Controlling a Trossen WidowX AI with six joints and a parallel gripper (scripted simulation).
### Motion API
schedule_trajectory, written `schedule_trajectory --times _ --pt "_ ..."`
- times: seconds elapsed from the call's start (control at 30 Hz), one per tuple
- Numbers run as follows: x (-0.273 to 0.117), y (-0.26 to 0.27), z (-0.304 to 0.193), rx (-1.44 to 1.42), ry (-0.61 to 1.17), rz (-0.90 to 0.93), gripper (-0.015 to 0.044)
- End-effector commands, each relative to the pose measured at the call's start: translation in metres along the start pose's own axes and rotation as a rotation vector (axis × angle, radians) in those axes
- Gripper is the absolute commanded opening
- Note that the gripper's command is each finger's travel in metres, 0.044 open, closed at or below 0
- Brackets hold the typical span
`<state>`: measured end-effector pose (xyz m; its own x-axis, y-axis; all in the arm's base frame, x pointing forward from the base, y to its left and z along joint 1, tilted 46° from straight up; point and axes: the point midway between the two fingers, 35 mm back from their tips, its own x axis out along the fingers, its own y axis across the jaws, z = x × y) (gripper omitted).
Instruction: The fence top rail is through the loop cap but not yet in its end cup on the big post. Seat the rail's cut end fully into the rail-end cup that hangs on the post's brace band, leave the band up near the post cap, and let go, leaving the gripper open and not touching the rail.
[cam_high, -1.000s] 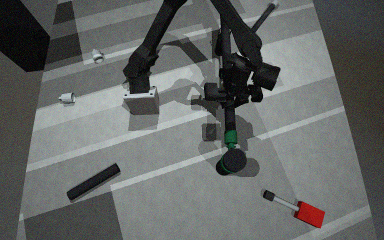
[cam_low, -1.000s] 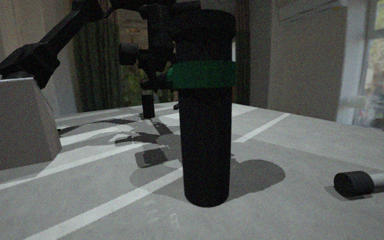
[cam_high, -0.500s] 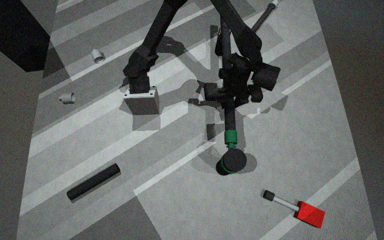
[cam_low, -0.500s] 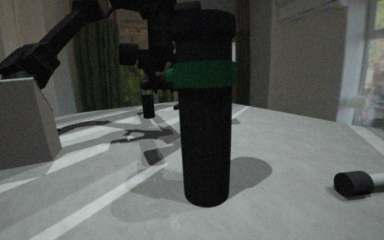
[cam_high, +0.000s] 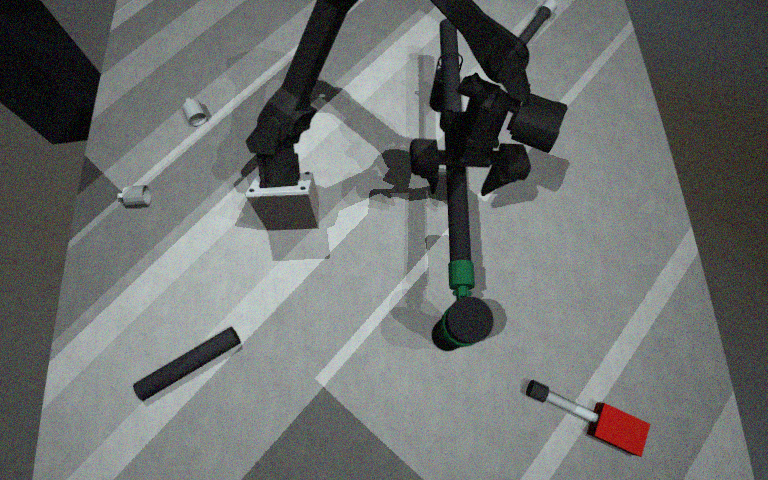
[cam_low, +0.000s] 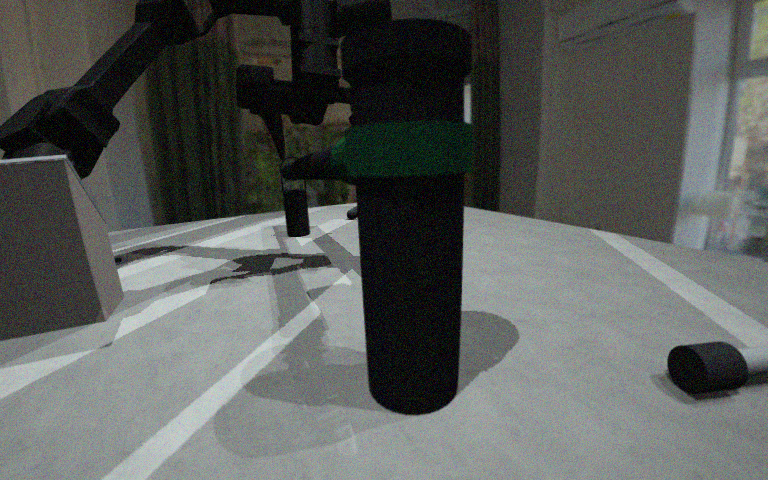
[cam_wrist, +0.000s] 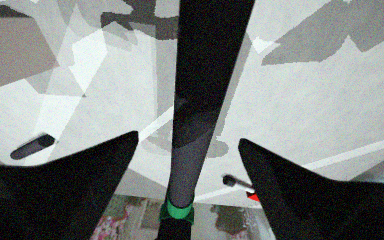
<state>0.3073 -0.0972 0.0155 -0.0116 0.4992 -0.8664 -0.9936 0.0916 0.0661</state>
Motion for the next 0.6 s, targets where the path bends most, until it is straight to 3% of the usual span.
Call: schedule_trajectory --times 0.0,0.1,0.27,0.57 --pt "-0.013 0.0 0.007 -0.001 0.003 -0.009 0.044" --pt "-0.015 -0.001 0.004 -0.006 0.006 -0.011 0.044" --pt "-0.055 0.003 0.005 -0.006 0.006 -0.01 0.044" --pt "-0.057 0.003 0.006 -0.006 0.005 -0.01 0.044"
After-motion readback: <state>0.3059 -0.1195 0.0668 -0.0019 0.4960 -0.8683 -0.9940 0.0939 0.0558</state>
